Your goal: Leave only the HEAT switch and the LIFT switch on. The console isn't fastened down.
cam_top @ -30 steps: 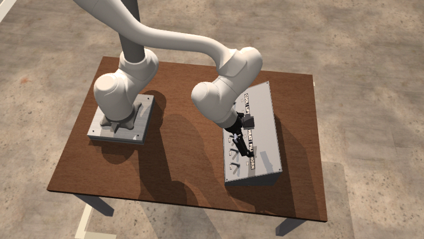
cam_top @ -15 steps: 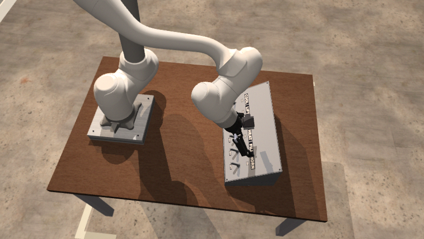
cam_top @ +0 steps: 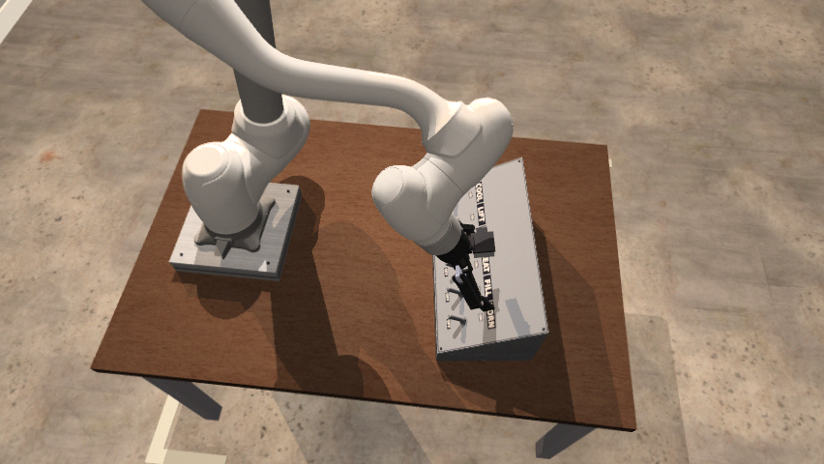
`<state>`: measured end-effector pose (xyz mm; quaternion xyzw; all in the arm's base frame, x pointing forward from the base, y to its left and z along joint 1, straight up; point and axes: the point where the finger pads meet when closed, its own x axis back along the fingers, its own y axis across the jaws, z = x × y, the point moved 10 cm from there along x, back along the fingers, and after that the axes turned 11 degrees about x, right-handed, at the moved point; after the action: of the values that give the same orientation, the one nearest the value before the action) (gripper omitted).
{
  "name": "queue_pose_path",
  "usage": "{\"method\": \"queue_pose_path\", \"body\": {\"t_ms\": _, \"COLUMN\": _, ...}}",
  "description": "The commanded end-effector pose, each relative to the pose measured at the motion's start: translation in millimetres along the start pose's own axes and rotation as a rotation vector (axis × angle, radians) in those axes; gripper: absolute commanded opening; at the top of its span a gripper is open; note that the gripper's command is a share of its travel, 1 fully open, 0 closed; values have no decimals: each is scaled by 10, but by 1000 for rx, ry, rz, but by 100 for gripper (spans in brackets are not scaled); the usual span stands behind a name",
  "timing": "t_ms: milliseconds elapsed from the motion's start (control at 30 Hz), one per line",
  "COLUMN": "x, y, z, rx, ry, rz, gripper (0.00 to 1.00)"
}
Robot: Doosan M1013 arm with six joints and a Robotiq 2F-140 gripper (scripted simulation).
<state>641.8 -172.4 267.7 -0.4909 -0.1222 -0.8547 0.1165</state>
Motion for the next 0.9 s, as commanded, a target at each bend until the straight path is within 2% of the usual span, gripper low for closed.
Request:
{"method": "queue_pose_path", "body": {"t_ms": 0, "x": 25, "y": 147, "z": 9, "rx": -4, "ry": 5, "rz": 2, "gripper": 100}}
{"method": "queue_pose_path", "body": {"t_ms": 500, "x": 26, "y": 562, "z": -74, "rx": -3, "ry": 5, "rz": 2, "gripper": 100}}
{"method": "queue_pose_path", "body": {"t_ms": 867, "x": 41, "y": 619, "z": -80, "rx": -4, "ry": 6, "rz": 0, "gripper": 100}}
